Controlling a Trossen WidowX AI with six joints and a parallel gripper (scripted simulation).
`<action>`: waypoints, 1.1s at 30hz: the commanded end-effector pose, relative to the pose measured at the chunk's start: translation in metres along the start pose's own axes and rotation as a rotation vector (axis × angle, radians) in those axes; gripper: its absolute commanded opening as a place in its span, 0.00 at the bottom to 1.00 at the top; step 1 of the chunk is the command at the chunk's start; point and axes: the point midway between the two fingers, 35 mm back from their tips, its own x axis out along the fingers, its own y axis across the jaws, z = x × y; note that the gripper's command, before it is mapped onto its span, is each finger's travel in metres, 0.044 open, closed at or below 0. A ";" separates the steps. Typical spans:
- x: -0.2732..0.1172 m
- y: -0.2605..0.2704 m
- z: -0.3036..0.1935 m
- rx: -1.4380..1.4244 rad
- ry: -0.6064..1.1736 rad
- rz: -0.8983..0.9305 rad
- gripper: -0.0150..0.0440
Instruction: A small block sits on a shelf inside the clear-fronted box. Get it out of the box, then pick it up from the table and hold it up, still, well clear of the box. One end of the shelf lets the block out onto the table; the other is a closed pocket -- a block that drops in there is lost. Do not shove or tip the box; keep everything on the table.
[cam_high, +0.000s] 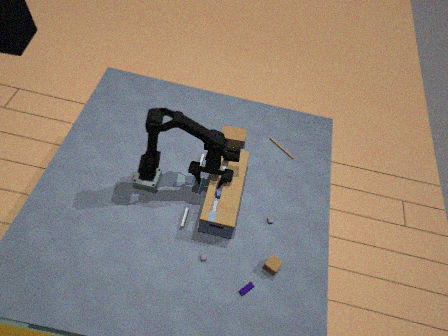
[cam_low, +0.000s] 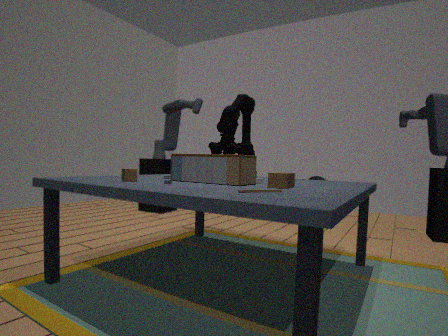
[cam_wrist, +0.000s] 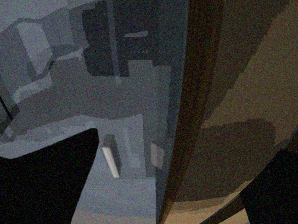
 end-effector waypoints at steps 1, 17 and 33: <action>0.001 0.000 -0.004 -0.002 0.003 -0.002 0.93; 0.007 0.000 -0.019 -0.002 0.004 -0.002 0.93; 0.004 0.000 -0.013 -0.002 0.004 -0.002 0.93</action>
